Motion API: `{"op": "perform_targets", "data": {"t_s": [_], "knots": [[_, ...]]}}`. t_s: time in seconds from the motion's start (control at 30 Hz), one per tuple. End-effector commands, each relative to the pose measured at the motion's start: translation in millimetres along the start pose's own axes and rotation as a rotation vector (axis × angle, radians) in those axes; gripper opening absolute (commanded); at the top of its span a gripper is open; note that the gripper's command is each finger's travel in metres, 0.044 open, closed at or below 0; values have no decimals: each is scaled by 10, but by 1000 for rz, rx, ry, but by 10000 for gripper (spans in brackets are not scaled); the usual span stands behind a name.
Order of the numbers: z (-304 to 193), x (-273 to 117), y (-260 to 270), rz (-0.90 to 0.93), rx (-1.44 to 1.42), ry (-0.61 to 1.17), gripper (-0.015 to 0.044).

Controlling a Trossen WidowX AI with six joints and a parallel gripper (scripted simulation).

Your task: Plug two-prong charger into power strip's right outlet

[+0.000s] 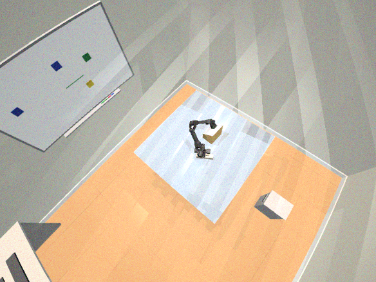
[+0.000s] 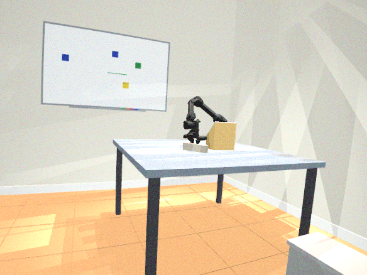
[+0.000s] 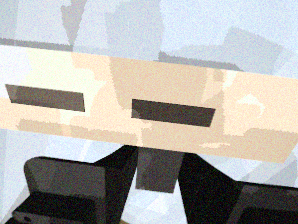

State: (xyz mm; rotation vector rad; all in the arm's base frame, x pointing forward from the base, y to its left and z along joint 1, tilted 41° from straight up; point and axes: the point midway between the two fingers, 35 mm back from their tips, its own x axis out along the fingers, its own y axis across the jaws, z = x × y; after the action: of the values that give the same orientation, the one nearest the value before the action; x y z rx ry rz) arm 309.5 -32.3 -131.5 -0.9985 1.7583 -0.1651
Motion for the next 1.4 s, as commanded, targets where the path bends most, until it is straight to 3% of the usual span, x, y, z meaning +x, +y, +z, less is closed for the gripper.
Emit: {"op": "perform_targets", "data": {"t_s": [0.0, 0.53, 1.1, 1.37], "knots": [[78, -31, 8, 6, 7, -25, 0], [-1, 2, 2, 0, -1, 1, 0], [-1, 2, 2, 0, -1, 1, 440], [-18, 4, 2, 1, 0, -3, 440]]}}
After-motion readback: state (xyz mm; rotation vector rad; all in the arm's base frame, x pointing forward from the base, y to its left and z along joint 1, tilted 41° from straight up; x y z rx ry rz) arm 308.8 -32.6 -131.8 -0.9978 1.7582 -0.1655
